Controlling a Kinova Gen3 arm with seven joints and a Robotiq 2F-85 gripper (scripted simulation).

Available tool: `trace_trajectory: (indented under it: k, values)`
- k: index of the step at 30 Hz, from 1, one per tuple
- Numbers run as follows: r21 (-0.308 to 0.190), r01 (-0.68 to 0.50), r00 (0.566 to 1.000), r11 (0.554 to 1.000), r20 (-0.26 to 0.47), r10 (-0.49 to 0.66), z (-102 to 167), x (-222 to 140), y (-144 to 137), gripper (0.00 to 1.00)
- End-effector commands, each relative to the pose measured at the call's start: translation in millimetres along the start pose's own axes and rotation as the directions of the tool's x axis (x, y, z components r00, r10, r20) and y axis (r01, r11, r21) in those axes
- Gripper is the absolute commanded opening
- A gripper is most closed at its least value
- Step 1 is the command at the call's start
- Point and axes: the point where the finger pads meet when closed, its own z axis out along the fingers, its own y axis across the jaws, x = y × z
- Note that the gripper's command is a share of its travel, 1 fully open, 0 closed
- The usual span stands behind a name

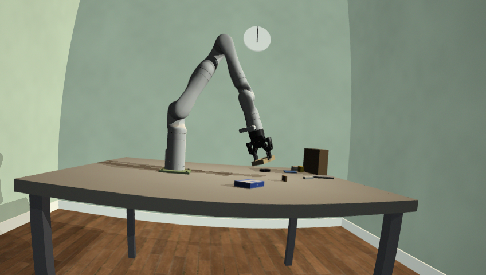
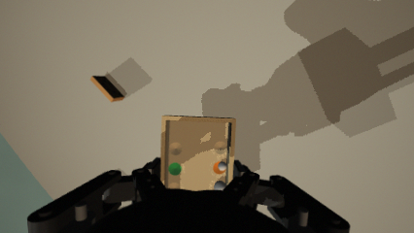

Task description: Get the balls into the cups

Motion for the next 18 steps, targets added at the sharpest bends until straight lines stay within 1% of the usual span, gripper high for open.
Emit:
trace_trajectory:
  k: [1,2,18]
  values:
    - [0.012,-0.043,0.998,0.999,0.048,0.042,-3.7,13.1,-7.5,0.74]
    - [0.017,-0.044,0.997,0.999,0.058,0.043,-3.7,13.3,-7.4,0.74]
    - [0.023,-0.043,0.997,0.999,0.059,0.042,-3.7,13.3,-7.2,0.74]
